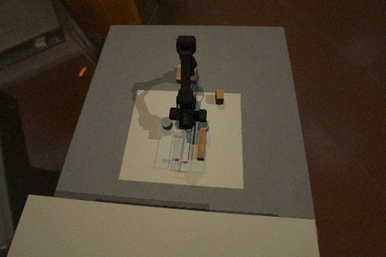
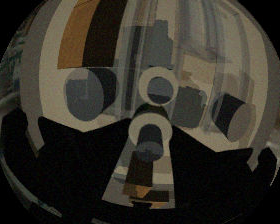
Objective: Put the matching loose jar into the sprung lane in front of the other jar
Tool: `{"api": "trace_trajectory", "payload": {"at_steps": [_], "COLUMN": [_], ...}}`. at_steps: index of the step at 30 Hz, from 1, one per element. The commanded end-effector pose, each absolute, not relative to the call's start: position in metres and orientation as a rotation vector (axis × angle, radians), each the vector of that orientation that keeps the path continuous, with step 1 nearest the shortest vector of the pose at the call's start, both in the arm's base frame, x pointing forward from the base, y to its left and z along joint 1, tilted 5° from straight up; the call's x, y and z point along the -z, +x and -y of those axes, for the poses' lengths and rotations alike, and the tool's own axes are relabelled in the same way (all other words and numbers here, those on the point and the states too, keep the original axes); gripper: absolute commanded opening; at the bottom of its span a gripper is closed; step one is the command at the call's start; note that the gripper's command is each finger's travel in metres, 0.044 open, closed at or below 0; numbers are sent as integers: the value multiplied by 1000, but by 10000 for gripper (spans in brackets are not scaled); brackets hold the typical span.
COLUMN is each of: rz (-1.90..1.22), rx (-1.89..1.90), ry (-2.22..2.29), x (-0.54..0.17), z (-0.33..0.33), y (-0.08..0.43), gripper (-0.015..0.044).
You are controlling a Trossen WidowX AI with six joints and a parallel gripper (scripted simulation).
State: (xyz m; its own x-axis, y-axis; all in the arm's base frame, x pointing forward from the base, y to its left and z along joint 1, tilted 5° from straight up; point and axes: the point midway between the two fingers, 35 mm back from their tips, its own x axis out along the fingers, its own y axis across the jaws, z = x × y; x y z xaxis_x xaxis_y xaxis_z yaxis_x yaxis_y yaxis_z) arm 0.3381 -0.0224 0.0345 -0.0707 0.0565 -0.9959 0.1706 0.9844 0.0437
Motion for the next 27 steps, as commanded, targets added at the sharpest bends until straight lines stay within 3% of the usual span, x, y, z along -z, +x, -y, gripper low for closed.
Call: {"api": "trace_trajectory", "payload": {"at_steps": [1, 27], "rz": [-1611, -1611], "rx": [101, 101], "ry": [169, 169], "x": [-37, -39], "z": [27, 28], "y": [348, 353], "gripper": [0, 0]}}
